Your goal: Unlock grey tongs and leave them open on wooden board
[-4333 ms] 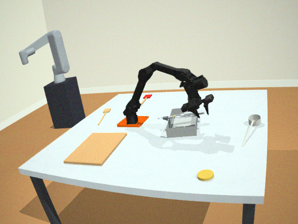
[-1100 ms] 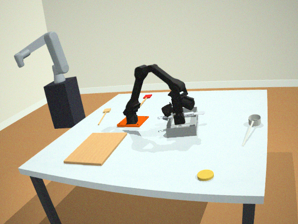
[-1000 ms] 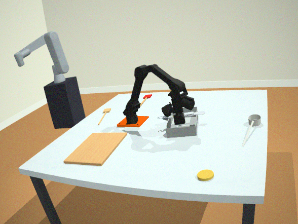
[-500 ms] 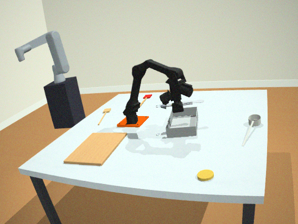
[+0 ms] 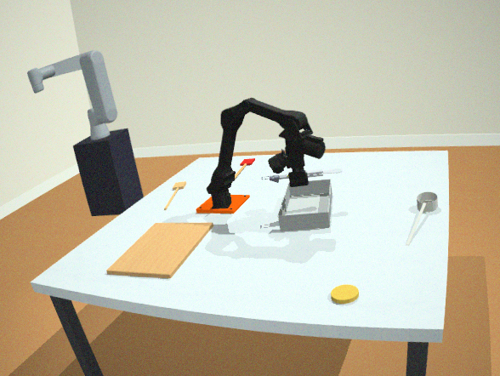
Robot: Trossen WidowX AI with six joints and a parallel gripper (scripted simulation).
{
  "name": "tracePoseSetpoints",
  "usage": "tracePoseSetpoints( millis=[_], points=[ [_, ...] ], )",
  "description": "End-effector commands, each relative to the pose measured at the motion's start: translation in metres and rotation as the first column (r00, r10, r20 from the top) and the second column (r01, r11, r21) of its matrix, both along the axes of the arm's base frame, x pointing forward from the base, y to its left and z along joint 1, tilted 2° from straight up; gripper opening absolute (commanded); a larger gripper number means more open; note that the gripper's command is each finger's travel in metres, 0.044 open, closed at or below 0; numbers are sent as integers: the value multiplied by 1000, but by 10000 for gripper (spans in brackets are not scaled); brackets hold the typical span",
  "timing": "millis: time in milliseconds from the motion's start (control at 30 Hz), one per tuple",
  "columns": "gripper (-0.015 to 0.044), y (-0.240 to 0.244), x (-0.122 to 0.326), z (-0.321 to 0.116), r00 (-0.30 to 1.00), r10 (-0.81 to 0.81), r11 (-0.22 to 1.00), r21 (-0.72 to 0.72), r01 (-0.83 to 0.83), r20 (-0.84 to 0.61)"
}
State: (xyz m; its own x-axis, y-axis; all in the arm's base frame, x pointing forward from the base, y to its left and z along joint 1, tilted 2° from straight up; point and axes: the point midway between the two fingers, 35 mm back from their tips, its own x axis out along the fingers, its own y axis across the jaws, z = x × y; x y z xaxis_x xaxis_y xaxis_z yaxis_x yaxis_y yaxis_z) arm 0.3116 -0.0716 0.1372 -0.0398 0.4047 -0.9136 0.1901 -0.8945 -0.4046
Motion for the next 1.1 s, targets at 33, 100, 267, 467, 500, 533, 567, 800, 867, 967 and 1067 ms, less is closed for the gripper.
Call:
tracePoseSetpoints(
  millis=[33,100,267,467,500,533,567,800,867,967,1067],
  points=[
    [-150,3,0,-1,1000,2,989,-148,1,18],
    [-150,4,1,-1,999,-1,976,-216,8,34],
    [-150,4,6,1,996,-15,928,-369,48,91],
    [-150,4,6,2,995,-18,920,-388,56,101],
    [-150,4,6,2,995,-18,920,-388,56,101],
    [-150,4,6,2,995,-18,920,-388,56,101],
    [-150,4,6,2,995,-18,920,-388,56,101],
    [-150,-13,4,5,995,27,922,-387,13,99],
    [-150,-24,1,7,994,48,921,-389,-5,101],
    [-150,-39,-3,9,991,88,919,-392,-42,102],
    [-150,-55,-8,12,987,127,915,-397,-78,101]
  ],
)
